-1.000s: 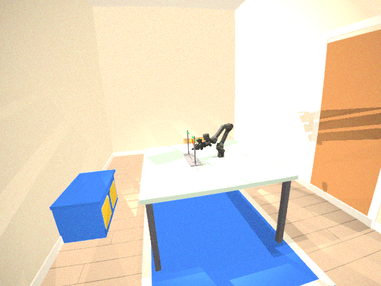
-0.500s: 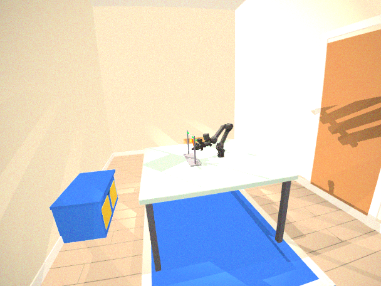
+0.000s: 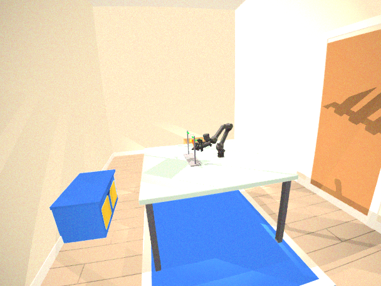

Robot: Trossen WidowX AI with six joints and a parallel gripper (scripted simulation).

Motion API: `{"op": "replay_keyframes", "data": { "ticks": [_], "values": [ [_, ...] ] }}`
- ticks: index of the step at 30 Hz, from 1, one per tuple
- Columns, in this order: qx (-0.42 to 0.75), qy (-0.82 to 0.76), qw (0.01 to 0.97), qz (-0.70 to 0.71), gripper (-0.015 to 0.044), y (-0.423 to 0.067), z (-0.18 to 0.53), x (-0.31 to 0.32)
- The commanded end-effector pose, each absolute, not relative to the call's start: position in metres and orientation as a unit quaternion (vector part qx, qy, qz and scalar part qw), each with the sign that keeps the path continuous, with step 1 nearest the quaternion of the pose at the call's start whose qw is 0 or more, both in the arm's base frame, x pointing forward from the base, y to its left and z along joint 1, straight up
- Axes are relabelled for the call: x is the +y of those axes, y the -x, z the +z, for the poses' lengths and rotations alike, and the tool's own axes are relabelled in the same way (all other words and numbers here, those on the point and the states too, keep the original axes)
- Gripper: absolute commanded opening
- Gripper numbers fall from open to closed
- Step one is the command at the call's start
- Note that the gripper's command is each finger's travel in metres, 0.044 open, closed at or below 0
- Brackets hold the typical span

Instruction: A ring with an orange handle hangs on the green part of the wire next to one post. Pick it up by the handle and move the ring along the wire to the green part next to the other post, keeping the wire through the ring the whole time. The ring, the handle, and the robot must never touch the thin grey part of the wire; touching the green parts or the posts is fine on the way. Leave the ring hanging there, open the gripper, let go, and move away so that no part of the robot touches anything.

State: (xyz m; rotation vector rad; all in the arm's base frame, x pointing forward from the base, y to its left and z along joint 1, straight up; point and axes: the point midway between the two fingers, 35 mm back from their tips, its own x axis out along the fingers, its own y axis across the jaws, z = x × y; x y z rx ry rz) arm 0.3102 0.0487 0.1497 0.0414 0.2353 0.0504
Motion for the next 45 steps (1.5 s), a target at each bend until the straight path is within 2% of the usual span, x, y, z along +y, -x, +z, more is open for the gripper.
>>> {"op": "replay_keyframes", "data": {
  "ticks": [1,45],
  "values": [
    [0.111,-0.012,0.993,0.023,-0.0150,-0.312,0.154,0.050],
    [0.108,-0.003,0.994,0.026,-0.0150,-0.311,0.139,0.080]
  ]
}}
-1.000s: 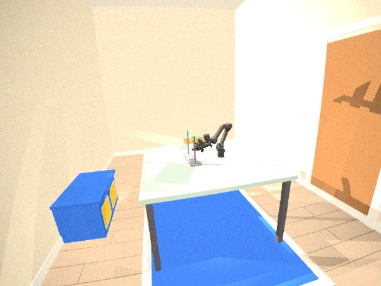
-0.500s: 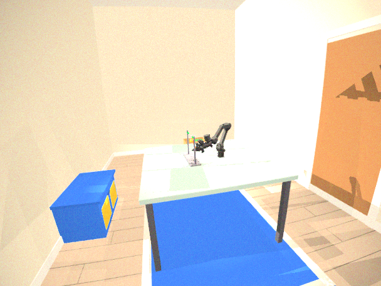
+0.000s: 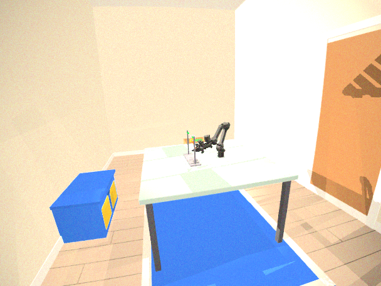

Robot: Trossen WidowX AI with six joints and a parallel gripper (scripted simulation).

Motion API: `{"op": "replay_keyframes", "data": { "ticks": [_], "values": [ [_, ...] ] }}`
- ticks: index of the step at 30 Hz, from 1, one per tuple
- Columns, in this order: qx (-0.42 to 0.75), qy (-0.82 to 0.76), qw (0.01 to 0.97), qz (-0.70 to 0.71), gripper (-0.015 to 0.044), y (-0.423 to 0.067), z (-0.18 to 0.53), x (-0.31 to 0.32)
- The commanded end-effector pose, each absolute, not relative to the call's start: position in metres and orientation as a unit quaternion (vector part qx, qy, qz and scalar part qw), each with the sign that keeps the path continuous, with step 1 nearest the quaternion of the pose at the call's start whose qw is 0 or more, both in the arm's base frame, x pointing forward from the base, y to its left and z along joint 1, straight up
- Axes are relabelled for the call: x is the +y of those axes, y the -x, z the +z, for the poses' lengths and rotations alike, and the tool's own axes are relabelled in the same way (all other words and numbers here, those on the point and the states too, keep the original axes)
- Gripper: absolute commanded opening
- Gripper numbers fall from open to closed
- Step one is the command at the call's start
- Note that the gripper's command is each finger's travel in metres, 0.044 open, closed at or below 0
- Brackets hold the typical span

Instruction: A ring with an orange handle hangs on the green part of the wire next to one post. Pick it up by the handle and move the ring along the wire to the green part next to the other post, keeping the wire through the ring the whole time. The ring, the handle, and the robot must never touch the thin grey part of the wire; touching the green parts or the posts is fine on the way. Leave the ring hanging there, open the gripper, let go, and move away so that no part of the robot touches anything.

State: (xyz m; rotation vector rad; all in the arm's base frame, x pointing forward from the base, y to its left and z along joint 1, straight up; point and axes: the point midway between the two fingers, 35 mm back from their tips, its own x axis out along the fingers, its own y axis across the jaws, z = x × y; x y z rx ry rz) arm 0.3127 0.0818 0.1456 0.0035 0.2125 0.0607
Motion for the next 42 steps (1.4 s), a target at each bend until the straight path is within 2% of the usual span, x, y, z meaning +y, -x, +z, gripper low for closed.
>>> {"op": "replay_keyframes", "data": {
  "ticks": [1,25,37,42],
  "values": [
    [0.108,-0.003,0.994,0.026,-0.0150,-0.3114,0.1375,0.0804],
    [0.108,-0.003,0.994,0.026,-0.0150,-0.3113,0.1353,0.0804],
    [0.109,-0.001,0.994,0.030,0.0160,-0.3105,0.1359,0.0815],
    [0.109,-0.002,0.994,0.030,0.0160,-0.3034,0.1386,0.0817]
  ]
}}
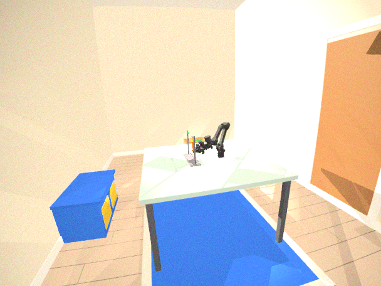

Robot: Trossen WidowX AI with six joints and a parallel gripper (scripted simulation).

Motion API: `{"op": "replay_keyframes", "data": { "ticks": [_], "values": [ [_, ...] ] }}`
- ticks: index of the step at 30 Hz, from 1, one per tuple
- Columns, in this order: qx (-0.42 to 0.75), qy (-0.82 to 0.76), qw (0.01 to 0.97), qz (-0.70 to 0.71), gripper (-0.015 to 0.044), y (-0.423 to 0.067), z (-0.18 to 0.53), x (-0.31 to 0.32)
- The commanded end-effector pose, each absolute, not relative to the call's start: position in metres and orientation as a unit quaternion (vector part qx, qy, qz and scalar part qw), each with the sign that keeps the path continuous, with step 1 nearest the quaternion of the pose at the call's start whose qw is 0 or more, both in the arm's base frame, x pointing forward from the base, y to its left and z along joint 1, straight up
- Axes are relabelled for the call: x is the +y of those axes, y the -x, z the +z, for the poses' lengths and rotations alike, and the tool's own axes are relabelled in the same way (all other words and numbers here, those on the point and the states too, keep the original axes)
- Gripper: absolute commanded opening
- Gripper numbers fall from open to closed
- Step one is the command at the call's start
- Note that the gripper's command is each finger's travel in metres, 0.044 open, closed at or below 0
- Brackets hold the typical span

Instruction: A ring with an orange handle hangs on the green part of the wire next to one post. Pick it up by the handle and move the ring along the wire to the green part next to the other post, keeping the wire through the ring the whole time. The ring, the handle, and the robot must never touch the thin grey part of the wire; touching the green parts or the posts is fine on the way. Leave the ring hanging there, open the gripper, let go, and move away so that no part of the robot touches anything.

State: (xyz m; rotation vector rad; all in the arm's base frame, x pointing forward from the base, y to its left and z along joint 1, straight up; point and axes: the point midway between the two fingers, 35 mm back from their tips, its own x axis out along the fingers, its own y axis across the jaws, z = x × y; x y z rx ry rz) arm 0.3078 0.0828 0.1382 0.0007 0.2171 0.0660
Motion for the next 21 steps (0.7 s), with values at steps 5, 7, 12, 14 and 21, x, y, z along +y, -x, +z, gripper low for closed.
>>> {"op": "replay_keyframes", "data": {
  "ticks": [5,7,12,14,21],
  "values": [
    [0.110,-0.002,0.994,0.029,0.0160,-0.294,0.142,0.082],
    [0.110,-0.002,0.994,0.029,0.0160,-0.290,0.143,0.081],
    [0.110,-0.003,0.994,0.028,0.0160,-0.281,0.144,0.081],
    [0.110,-0.003,0.994,0.028,0.0160,-0.277,0.145,0.080],
    [0.110,-0.003,0.994,0.027,0.0160,-0.265,0.146,0.078]
  ]
}}
